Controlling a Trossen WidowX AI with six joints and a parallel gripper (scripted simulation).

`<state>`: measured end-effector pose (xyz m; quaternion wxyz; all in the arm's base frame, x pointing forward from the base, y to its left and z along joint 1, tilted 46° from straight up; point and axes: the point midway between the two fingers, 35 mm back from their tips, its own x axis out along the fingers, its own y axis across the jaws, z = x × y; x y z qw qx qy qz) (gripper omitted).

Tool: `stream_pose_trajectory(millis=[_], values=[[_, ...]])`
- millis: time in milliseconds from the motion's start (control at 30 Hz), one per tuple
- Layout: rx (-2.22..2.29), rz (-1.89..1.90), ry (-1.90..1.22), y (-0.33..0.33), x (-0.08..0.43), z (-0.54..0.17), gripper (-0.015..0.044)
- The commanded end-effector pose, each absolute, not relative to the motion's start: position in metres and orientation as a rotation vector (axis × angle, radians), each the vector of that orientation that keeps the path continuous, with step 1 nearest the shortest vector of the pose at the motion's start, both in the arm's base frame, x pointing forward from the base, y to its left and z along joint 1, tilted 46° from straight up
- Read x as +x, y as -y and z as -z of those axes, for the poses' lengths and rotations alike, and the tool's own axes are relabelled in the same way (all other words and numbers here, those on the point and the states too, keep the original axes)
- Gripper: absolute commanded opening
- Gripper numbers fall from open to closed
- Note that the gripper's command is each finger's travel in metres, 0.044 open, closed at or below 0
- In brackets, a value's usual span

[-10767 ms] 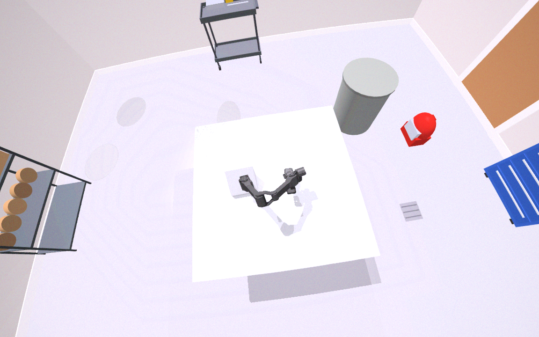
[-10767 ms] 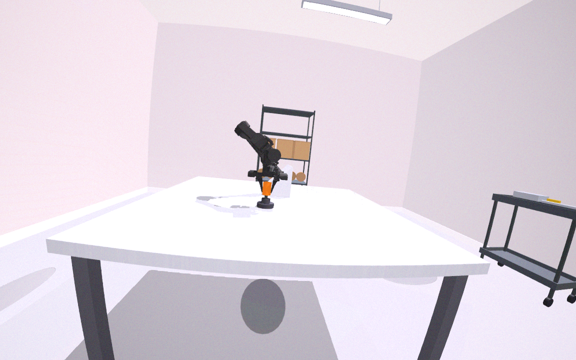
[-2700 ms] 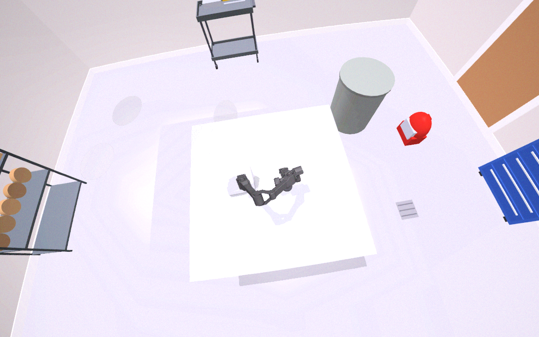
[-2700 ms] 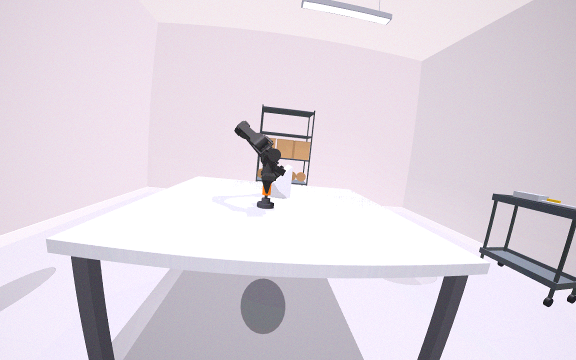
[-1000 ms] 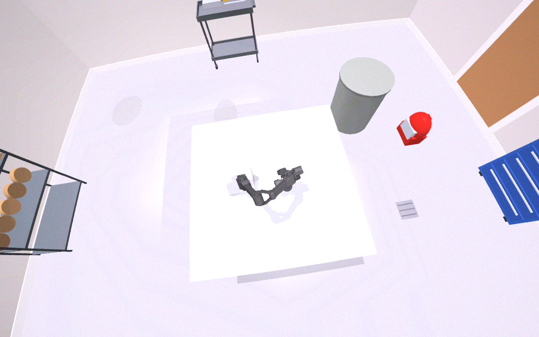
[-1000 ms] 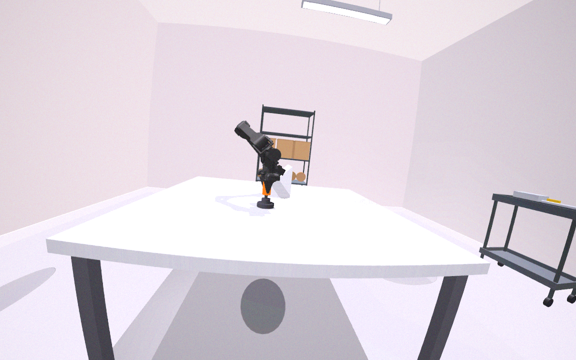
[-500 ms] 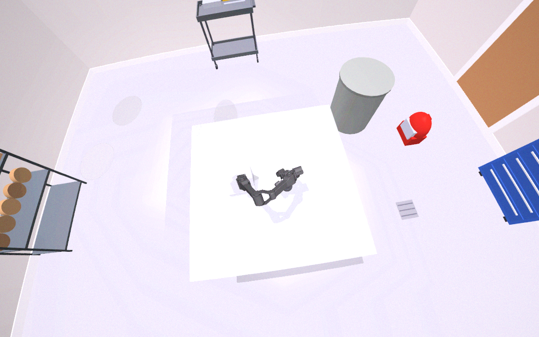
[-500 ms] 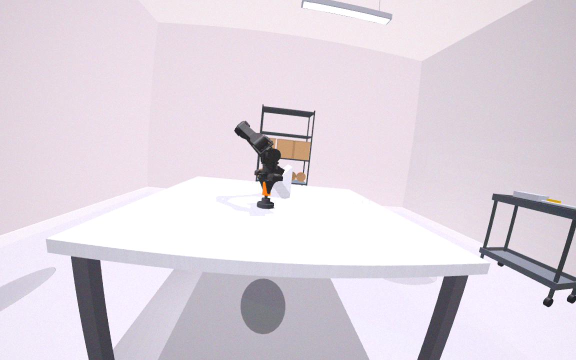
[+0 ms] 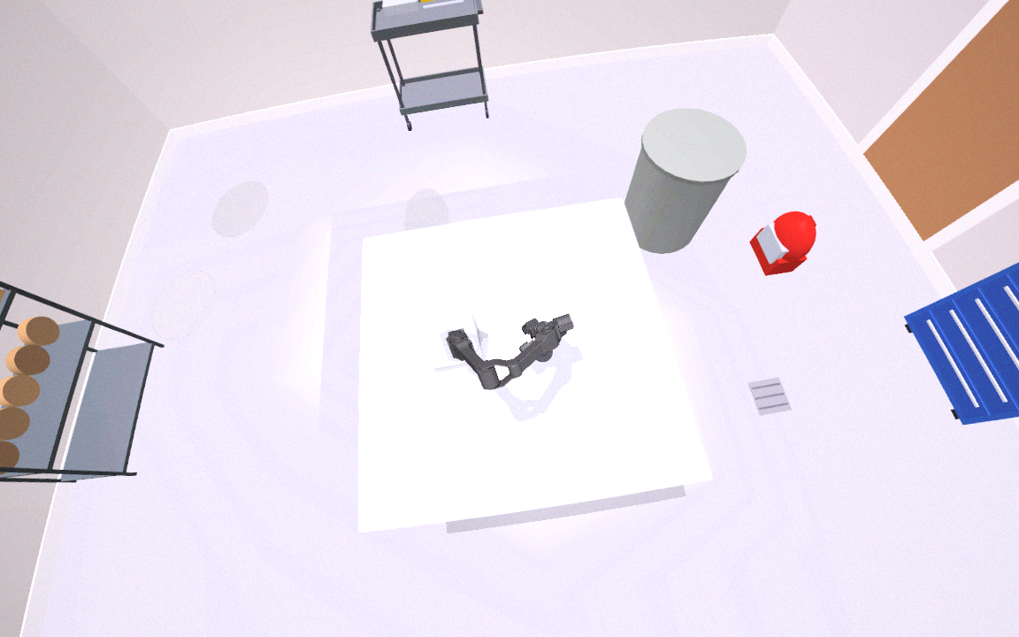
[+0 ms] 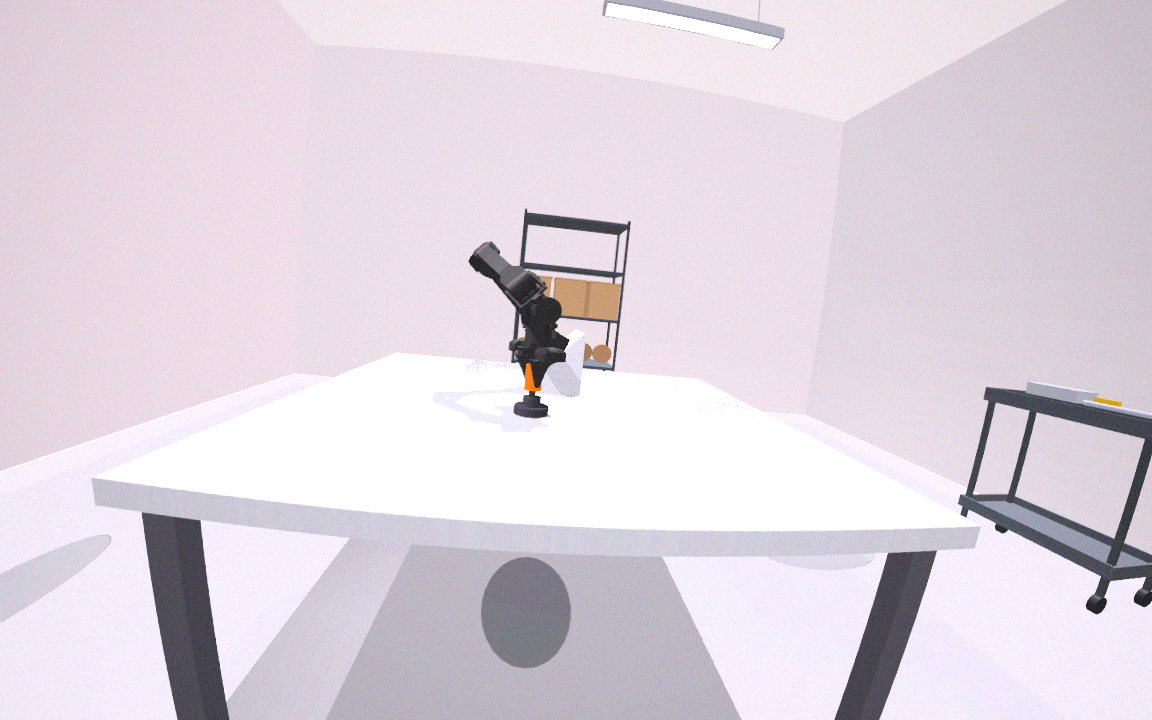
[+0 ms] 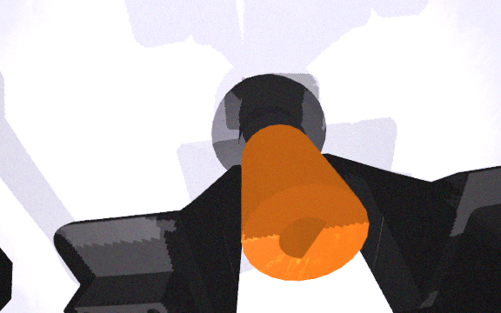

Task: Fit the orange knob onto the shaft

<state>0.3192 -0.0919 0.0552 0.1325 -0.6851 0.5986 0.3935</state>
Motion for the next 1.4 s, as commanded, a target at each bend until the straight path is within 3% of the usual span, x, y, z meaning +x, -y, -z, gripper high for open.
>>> stream_pose_trajectory(millis=[0, 333, 1367], values=[[-1.991, -1.144, -1.736, 0.0896, 0.3197, -0.057, 0.0], [-2.106, -1.373, -1.677, 0.0899, 0.3207, -0.0579, 0.0], [-2.109, -1.379, -1.676, 0.0945, 0.3187, -0.0532, 0.0]])
